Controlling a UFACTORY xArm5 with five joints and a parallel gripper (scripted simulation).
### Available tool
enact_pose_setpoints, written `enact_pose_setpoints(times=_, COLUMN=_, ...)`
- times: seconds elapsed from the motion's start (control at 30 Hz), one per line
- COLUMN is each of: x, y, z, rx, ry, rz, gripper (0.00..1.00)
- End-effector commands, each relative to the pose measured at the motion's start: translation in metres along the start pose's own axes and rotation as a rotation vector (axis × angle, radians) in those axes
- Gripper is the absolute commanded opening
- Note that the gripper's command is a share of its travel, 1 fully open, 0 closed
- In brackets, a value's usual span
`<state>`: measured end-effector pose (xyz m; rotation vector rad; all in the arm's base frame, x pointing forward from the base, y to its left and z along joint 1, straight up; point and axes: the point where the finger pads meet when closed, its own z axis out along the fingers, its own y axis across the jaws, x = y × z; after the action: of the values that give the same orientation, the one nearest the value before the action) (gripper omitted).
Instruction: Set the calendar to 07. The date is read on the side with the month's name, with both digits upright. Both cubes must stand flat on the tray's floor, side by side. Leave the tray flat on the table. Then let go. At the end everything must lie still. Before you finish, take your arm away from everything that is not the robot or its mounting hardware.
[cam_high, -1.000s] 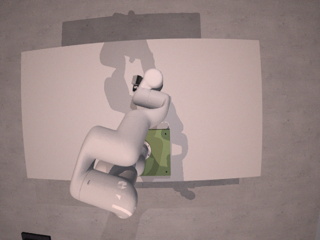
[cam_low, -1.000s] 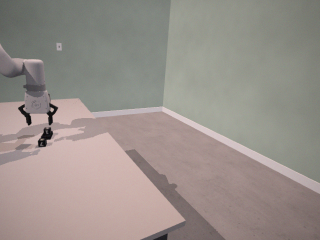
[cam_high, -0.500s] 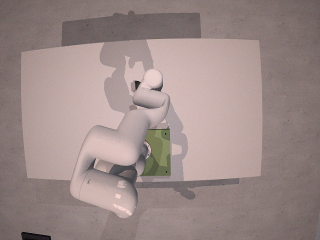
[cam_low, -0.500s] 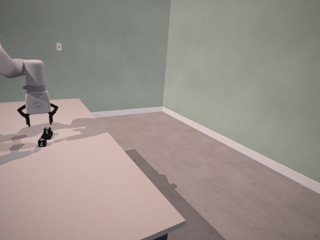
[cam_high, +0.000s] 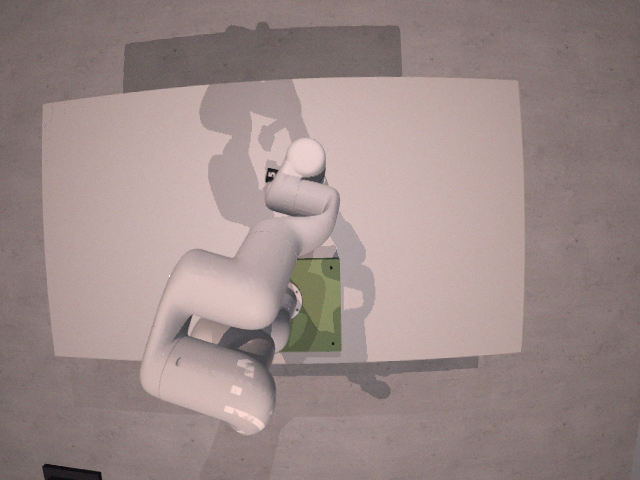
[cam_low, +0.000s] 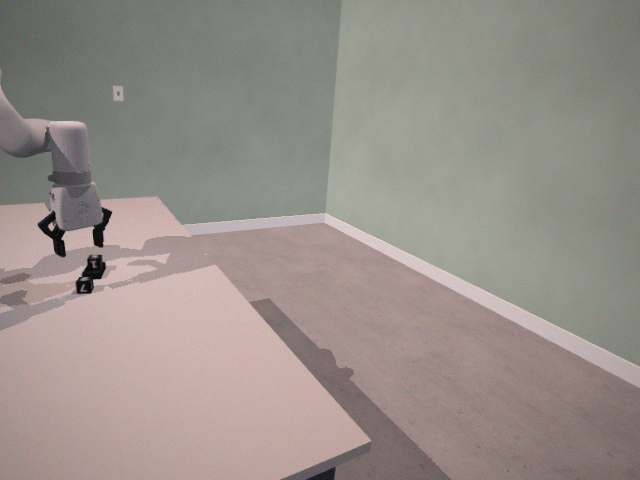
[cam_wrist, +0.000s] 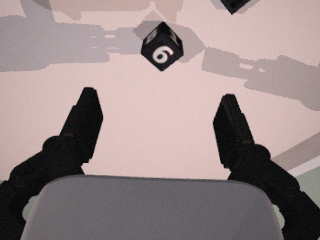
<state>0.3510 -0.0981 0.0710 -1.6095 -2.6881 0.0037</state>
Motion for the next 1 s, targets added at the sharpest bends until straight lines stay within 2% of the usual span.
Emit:
enact_pose_setpoints(times=0.0, x=-0.0007, y=0.0009, z=-0.0004, rx=-0.002, ry=-0.003, rz=-0.111, gripper=1.0)
enact_pose_setpoints(times=0.07, x=-0.0006, y=0.001, z=0.0004, rx=-0.002, ry=-0.003, rz=-0.227, gripper=1.0)
enact_pose_setpoints(times=0.2, x=-0.0004, y=0.001, z=0.0009, rx=-0.002, ry=-0.003, rz=-0.307, gripper=1.0)
enact_pose_setpoints(times=0.5, x=0.0, y=0.0012, z=0.0029, rx=-0.002, ry=-0.003, rz=-0.621, gripper=1.0)
enact_pose_setpoints(times=0.6, x=0.0, y=0.0012, z=0.003, rx=-0.002, ry=-0.003, rz=-0.632, gripper=1.0)
enact_pose_setpoints(times=0.77, x=0.0003, y=0.0013, z=0.004, rx=-0.002, ry=-0.004, rz=-0.787, gripper=1.0)
enact_pose_setpoints(times=0.9, x=0.0003, y=0.0013, z=0.0041, rx=-0.002, ry=-0.004, rz=-0.807, gripper=1.0)
enact_pose_setpoints(times=0.93, x=0.0003, y=0.0013, z=0.0041, rx=-0.002, ry=-0.004, rz=-0.807, gripper=0.49)
enact_pose_setpoints(times=0.97, x=0.0003, y=0.0013, z=0.0041, rx=-0.002, ry=-0.004, rz=-0.807, gripper=0.49)
